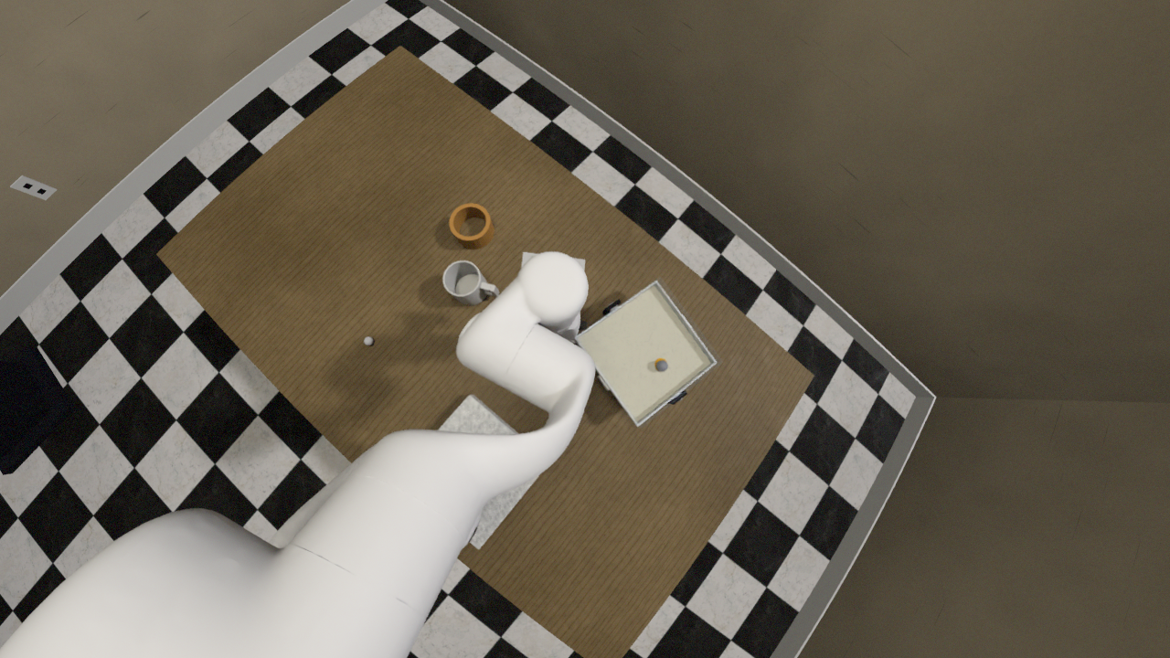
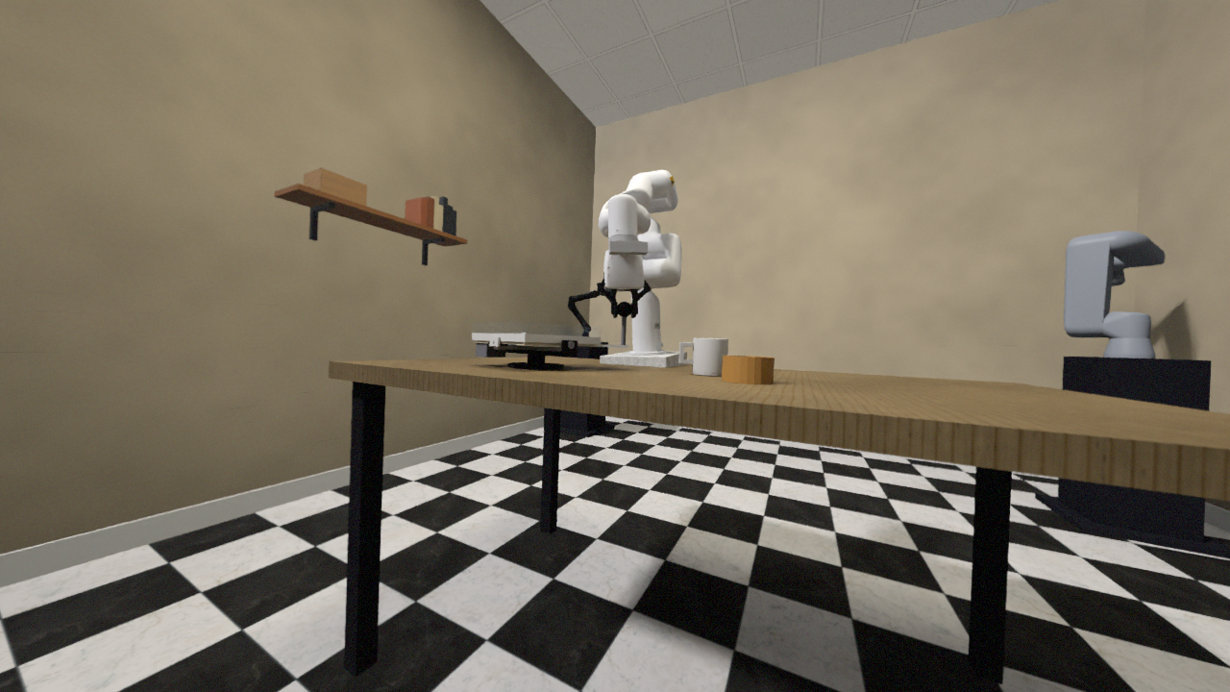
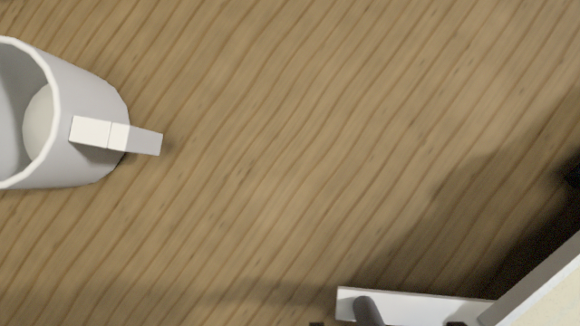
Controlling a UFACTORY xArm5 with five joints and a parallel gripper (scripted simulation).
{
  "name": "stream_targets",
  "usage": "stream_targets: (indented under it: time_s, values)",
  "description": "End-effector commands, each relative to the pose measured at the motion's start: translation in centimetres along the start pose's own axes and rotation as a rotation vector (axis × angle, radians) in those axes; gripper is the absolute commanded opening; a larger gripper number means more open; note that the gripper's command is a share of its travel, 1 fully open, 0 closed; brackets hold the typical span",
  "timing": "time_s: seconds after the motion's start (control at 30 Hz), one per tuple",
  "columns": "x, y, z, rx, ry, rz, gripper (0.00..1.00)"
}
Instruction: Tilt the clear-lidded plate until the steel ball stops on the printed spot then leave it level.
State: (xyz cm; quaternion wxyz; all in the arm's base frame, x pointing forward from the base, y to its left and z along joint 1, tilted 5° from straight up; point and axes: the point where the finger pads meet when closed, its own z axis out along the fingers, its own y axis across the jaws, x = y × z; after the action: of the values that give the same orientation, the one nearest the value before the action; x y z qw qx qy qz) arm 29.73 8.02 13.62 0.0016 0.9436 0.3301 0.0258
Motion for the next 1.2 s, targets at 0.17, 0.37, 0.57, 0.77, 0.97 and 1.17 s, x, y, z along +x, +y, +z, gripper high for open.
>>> stream_targets:
  time_s: [0.17, 0.37, 0.57, 0.77, 0.97, 1.17]
  values:
    - [0.18, 0.12, -0.16, -0.002, 0.004, 0.003, 0.00]
    - [0.21, 0.13, -0.18, -0.002, 0.004, 0.004, 0.00]
    - [0.27, 0.15, -0.21, -0.002, 0.004, 0.006, 0.00]
    - [0.30, 0.16, -0.24, -0.002, 0.004, 0.007, 0.00]
    - [0.05, 0.09, -0.12, -0.002, 0.003, 0.000, 0.00]
    - [-0.04, 0.06, -0.06, -0.002, 0.003, -0.006, 0.00]
